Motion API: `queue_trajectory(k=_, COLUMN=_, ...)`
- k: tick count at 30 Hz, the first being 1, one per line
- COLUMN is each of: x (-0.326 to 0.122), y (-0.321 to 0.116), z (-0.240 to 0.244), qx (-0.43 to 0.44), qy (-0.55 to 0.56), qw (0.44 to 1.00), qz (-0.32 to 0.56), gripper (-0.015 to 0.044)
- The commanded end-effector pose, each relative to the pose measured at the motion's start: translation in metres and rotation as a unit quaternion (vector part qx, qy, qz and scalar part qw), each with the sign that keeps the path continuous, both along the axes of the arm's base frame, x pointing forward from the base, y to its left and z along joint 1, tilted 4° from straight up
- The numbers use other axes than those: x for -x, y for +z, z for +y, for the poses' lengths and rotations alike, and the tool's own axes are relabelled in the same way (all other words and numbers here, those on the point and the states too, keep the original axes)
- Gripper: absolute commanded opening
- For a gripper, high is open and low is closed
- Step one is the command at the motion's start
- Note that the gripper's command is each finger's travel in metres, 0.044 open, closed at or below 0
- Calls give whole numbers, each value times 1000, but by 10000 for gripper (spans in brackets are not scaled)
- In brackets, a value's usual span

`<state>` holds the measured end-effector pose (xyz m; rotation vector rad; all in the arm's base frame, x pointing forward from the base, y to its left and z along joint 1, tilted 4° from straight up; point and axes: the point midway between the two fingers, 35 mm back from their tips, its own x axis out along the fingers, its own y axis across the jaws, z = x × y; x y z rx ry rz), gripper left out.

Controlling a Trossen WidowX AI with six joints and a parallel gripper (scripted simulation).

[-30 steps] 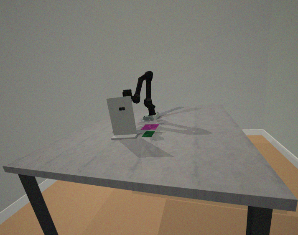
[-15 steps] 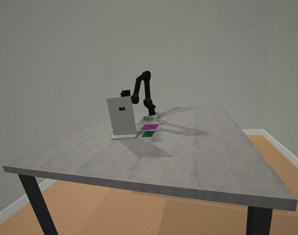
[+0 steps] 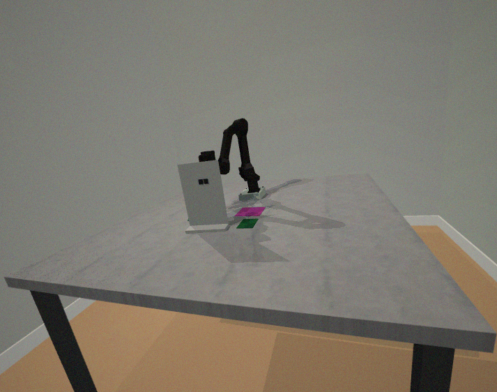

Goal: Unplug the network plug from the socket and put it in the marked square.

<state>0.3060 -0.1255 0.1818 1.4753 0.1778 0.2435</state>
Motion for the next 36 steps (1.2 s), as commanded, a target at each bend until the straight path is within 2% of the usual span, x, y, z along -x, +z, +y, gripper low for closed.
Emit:
queue_trajectory(k=1, x=-7, y=-3, z=-1, qx=-3, qy=0, qw=1000, qz=4, gripper=156)
queue_trajectory(k=33, x=-55, y=0, z=1, qx=-3, qy=0, qw=1000, qz=2, gripper=156)
queue_trajectory(k=36, x=-55, y=0, z=1, qx=-3, qy=0, qw=1000, qz=2, gripper=136)
